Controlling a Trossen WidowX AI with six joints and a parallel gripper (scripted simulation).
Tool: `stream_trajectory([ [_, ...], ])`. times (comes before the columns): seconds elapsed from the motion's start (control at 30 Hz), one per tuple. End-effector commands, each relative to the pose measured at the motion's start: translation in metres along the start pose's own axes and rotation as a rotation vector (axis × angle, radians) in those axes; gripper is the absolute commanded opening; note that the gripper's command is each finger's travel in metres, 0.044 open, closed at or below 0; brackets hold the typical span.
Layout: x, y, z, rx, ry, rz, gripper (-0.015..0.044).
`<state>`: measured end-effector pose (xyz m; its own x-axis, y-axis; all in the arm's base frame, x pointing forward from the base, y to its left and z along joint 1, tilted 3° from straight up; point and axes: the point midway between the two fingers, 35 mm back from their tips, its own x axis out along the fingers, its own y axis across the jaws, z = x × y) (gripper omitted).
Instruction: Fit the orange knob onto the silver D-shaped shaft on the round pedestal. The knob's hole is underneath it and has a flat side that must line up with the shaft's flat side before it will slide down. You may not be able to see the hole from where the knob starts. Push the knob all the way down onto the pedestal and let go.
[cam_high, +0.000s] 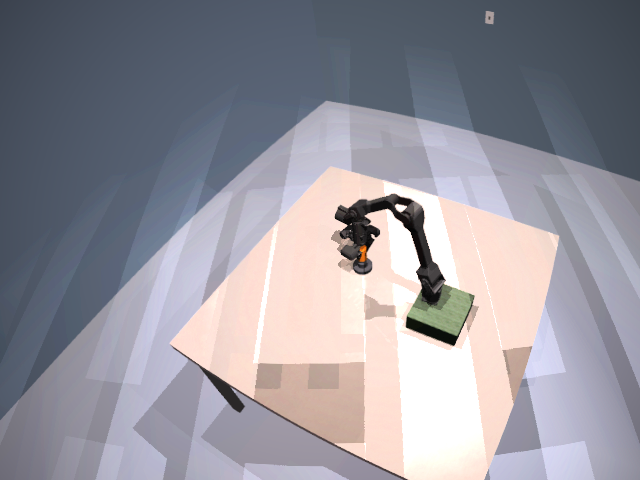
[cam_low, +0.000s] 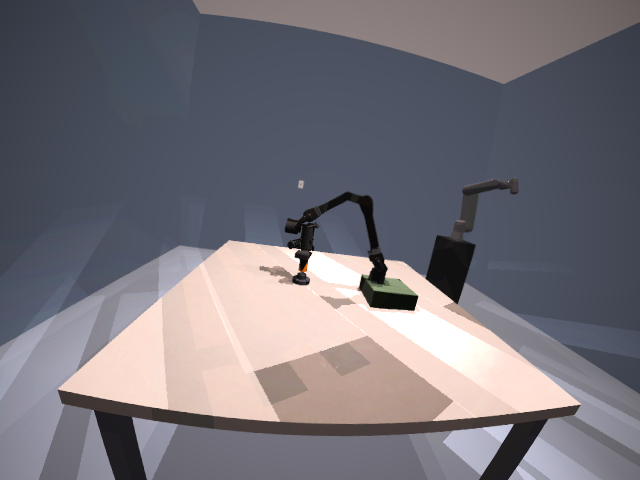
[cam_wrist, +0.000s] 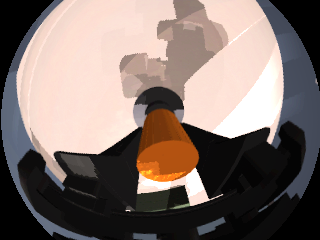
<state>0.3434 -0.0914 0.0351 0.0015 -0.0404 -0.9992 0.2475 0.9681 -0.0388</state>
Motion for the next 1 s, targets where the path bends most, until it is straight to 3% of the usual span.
stream_trajectory([
  [0.0, -0.0017, -0.0001, 0.0000, -0.002, 0.001, -0.002, 0.0000],
  [0.4, -0.0054, 0.0000, 0.0023, -0.211, 0.001, -0.002, 0.0000],
  [0.97, -0.0003, 0.0001, 0.0030, -0.211, 0.001, -0.002, 0.0000],
])
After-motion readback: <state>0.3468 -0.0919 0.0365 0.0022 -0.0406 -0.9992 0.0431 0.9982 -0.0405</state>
